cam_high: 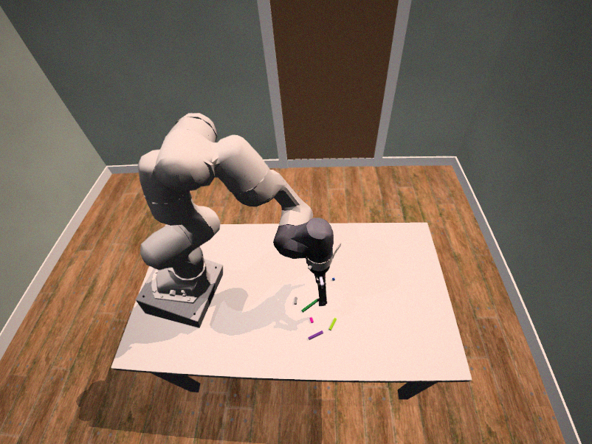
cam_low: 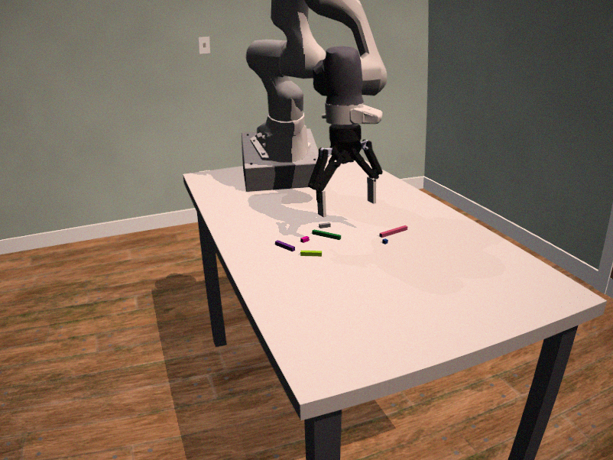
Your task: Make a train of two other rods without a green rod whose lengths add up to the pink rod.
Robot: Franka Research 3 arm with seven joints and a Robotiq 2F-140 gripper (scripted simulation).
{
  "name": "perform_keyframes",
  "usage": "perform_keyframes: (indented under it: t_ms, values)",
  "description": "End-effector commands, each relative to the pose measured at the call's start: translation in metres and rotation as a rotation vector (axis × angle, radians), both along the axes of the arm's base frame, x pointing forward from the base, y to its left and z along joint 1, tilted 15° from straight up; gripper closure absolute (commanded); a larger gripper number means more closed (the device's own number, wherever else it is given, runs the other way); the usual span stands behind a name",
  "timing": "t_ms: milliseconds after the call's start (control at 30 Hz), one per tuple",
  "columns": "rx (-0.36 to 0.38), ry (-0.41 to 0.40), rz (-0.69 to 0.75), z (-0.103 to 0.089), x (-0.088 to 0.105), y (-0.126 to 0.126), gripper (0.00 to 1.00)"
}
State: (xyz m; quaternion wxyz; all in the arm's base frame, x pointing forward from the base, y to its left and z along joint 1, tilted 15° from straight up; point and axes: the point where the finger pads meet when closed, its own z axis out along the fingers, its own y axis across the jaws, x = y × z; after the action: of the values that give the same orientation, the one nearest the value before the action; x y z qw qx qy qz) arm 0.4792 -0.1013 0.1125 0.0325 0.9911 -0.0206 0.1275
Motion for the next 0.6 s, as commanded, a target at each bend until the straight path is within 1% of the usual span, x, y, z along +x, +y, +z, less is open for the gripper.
perform_keyframes:
  t_ms: [0, 100, 133, 567]
  values:
    - [0.032, -0.011, -0.164, 0.0, -0.003, 0.0, 0.0]
    - [0.037, -0.013, -0.183, 0.0, -0.004, 0.0, 0.0]
    - [0.051, -0.017, -0.232, 0.0, -0.007, 0.001, 0.0]
    - [0.117, -0.036, -0.479, -0.001, -0.021, 0.002, 0.0]
